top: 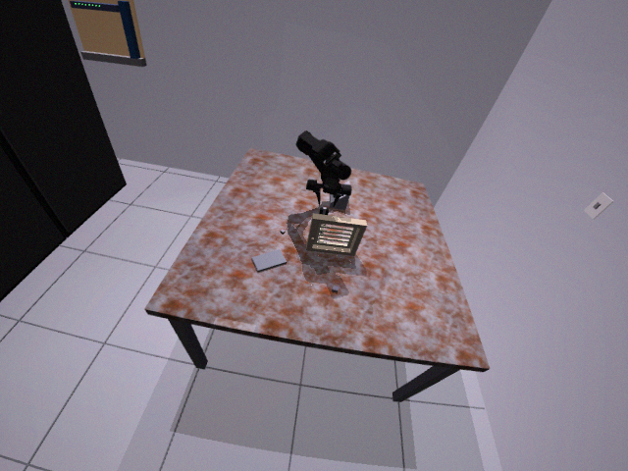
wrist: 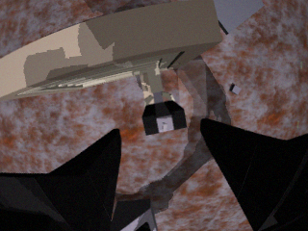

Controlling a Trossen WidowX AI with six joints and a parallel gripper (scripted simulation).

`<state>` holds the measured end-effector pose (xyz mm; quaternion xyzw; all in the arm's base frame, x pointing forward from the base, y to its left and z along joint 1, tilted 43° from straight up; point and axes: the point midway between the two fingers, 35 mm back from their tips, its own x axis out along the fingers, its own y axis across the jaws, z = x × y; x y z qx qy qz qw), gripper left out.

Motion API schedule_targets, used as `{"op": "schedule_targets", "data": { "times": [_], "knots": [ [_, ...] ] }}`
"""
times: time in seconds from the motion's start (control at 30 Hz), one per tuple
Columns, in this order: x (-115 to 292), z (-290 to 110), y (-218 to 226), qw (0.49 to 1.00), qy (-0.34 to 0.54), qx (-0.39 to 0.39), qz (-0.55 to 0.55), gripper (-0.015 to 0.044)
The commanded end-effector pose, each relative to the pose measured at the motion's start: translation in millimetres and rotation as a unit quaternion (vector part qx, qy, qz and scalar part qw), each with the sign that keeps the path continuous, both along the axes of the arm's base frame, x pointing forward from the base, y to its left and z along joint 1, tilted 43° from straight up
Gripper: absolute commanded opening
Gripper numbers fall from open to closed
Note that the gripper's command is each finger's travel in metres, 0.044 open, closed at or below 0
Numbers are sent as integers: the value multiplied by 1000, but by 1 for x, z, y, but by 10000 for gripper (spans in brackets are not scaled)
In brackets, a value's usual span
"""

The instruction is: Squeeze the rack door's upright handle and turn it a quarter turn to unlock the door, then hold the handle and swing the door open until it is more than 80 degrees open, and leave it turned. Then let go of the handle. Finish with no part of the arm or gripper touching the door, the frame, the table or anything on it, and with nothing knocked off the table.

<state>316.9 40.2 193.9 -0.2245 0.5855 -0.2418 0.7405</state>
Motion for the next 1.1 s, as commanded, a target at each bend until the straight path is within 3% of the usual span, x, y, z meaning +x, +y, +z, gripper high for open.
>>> {"op": "schedule_targets", "data": {
  "times": [0.0, 1.07],
  "knots": [
    [-1, 4, 1, 999, 18, -30, 1, 294],
    [5, -29, -30, 996, 78, -35, -18, 294]
  ]
}}
